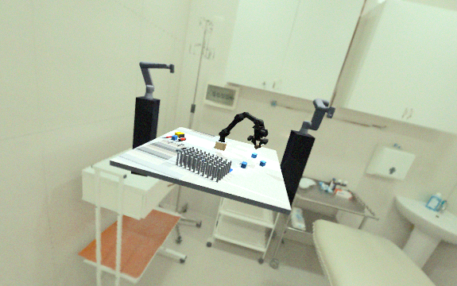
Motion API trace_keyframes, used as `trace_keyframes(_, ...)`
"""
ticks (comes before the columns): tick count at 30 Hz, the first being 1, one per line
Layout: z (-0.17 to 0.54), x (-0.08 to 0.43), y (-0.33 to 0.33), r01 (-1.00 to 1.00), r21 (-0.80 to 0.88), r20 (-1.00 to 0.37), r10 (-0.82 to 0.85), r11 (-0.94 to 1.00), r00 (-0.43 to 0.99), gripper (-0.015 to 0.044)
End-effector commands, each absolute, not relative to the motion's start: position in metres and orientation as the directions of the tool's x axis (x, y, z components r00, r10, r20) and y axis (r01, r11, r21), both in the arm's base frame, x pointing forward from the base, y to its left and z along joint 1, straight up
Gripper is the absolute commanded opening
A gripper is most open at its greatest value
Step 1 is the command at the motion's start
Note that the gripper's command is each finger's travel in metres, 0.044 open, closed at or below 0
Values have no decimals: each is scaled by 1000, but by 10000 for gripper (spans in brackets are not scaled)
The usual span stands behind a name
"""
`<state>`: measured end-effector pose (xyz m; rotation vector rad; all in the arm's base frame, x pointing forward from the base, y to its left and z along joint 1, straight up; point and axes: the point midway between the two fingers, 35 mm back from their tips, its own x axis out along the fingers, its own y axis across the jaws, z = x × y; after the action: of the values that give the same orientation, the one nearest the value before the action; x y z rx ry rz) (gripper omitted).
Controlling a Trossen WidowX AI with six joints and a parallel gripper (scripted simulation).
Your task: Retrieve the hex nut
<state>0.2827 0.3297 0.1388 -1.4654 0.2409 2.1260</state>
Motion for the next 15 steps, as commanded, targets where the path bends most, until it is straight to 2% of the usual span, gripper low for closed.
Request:
trace_keyframes(1, 146, 289, 316, -610, -130, -918, 327, -782, -224, 0)
trace_keyframes(15, 153, 304, 263, -890, -42, -955, 279, -454, -97, 0)
